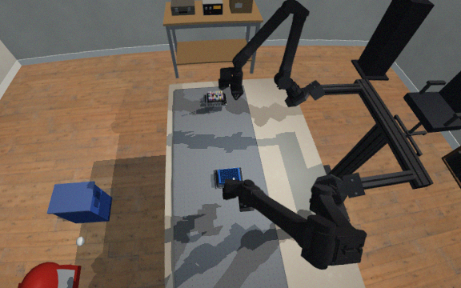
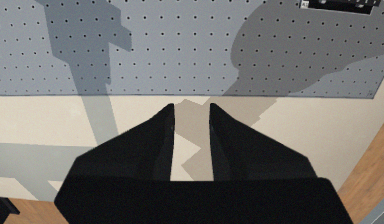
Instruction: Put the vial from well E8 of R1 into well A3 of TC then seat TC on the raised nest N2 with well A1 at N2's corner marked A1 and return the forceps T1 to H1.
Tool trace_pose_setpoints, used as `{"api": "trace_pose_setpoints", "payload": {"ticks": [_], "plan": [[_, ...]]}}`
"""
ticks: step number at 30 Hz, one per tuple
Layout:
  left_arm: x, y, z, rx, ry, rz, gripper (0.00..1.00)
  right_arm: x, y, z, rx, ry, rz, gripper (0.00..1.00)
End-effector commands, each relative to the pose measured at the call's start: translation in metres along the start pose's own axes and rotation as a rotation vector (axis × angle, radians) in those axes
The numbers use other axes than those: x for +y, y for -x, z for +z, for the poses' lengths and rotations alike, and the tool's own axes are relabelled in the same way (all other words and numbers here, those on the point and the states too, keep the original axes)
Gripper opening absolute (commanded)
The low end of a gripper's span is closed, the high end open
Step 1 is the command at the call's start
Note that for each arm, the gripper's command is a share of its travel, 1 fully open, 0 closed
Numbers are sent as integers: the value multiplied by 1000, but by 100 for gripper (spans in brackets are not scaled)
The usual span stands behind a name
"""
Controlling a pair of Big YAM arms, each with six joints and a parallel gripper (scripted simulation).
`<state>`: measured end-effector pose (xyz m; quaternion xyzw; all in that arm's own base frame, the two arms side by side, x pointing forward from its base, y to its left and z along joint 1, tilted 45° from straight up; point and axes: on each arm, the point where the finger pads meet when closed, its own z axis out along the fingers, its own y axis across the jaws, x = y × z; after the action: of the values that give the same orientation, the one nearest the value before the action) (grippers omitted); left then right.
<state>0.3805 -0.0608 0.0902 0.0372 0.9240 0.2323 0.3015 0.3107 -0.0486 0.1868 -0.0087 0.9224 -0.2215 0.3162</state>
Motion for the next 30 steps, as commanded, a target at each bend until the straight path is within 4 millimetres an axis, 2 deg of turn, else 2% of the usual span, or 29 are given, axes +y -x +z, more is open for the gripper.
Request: {"api": "trace_pose_setpoints", "payload": {"ticks": [1,30], "plan": [[-12,23,-3,-42,-11,-45,100,-3,10,-6,-18,-2,18,24],[-111,40,44,-39,-14,-40,100,-3,10,-6,-18,-2,18,24]]}}
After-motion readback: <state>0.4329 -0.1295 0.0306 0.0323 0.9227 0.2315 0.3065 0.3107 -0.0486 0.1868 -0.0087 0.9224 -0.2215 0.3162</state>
